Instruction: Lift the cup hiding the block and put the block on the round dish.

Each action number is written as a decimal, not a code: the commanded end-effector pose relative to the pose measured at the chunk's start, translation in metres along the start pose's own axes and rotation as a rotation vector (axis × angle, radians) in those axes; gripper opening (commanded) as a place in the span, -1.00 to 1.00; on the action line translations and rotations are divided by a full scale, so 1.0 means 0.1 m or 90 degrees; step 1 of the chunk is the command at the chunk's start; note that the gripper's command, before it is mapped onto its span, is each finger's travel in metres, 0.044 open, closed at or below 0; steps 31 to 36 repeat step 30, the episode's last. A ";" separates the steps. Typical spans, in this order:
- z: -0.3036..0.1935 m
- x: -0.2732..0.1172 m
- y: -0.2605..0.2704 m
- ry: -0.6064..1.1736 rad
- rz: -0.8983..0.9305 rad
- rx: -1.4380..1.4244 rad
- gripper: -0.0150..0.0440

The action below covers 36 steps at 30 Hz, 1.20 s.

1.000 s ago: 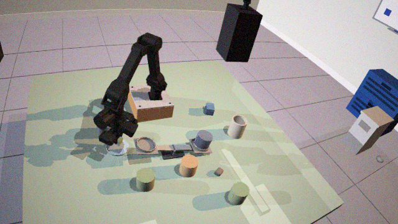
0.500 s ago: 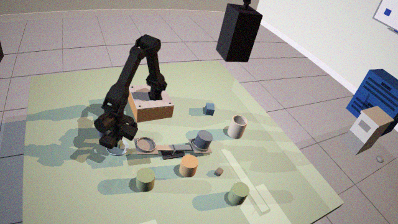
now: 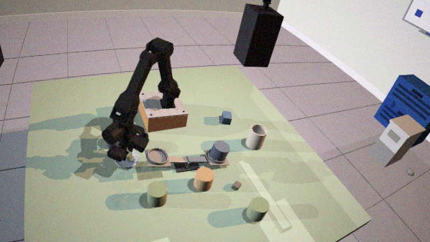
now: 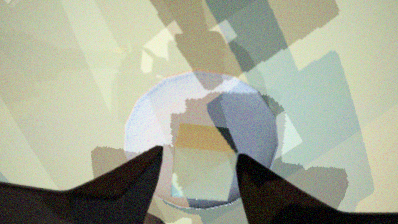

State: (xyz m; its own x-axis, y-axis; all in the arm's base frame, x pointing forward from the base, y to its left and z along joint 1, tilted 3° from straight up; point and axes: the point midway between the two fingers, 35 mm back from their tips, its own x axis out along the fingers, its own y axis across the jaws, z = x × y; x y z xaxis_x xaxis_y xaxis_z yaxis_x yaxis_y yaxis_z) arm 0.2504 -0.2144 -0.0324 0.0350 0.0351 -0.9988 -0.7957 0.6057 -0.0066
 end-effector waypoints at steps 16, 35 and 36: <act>0.00 -0.60 -0.01 0.004 -0.003 0.000 1.00; 0.01 -1.02 0.01 0.001 -0.007 0.001 1.00; 0.01 -1.02 0.01 0.001 -0.007 0.001 1.00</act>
